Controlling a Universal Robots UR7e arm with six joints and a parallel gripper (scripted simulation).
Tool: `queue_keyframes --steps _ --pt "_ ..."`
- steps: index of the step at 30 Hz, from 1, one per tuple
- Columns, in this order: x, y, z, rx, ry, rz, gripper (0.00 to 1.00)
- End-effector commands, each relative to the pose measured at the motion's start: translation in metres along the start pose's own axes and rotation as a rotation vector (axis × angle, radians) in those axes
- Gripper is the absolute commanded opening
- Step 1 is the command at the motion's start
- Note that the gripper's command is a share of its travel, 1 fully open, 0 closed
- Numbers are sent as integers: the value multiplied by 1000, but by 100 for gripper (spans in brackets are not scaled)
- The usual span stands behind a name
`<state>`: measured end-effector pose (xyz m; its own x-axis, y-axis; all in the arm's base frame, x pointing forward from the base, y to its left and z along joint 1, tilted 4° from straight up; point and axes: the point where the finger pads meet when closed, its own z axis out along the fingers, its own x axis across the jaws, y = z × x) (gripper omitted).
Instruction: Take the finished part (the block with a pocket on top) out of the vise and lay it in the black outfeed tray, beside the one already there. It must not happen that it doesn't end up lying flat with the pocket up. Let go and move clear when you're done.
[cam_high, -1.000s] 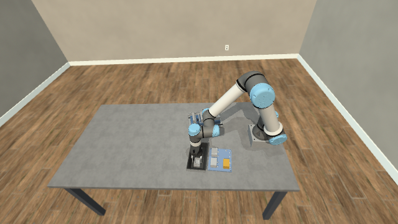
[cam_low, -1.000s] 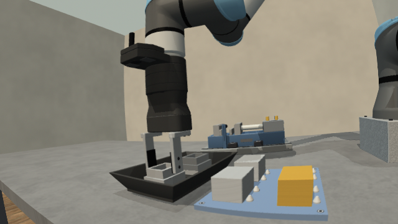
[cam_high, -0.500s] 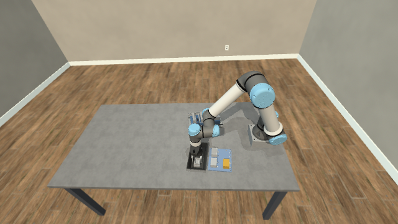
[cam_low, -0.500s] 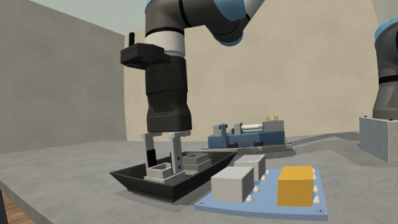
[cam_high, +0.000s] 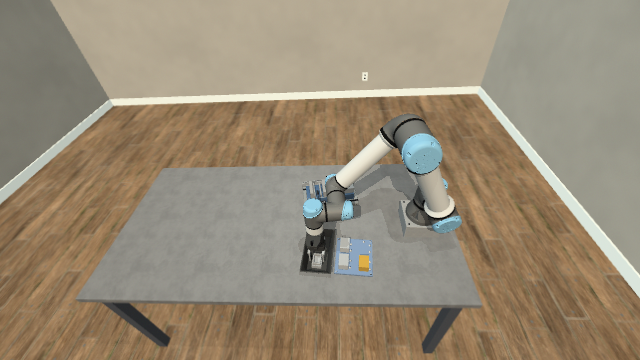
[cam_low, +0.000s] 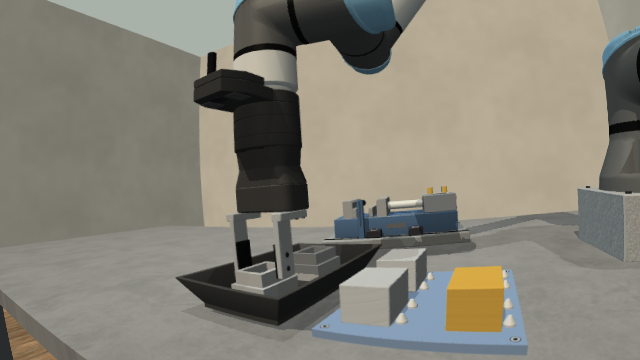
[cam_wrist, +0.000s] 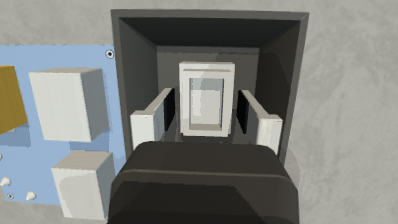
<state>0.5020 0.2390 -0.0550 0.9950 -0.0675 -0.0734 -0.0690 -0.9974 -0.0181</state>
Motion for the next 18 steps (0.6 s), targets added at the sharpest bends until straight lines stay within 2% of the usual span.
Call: queue_keyframes --steps 1,10,18 --pt "0 0 -1 0 2 0 100" --pt "0 0 -13 0 2 0 100" --pt "0 0 -49 0 2 0 100"
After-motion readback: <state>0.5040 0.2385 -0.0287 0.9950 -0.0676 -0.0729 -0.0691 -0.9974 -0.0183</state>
